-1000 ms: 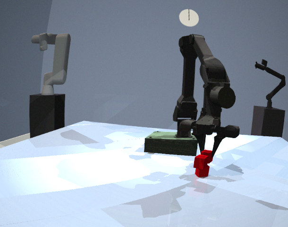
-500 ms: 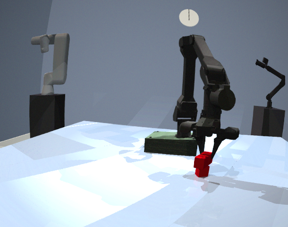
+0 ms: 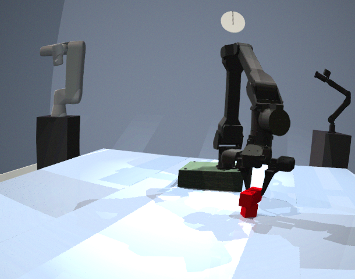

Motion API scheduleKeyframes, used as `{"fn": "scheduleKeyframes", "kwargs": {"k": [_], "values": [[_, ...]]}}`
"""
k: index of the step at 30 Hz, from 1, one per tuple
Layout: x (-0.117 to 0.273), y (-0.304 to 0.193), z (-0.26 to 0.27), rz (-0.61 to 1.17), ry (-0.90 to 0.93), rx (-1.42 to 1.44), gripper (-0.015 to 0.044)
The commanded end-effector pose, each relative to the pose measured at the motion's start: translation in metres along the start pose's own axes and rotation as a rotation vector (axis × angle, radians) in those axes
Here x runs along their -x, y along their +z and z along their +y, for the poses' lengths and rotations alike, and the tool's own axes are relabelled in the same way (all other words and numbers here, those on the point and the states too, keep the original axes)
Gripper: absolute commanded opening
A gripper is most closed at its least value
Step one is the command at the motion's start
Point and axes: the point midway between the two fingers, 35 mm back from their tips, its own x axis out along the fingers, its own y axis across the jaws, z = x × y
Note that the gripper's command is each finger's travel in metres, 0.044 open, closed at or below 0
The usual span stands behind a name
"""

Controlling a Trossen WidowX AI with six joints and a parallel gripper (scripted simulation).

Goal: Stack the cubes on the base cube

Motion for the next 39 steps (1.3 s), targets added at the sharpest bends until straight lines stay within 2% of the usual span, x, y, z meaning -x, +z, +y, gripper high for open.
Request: {"fn": "scheduleKeyframes", "kwargs": {"k": [1, 39], "values": [[0.0, 0.001, 0.0, -0.006, -0.003, 0.006, 0.0205], [0.059, 0.0, 0.0, 0.0, 0.0, 0.0, 0.0205]]}}
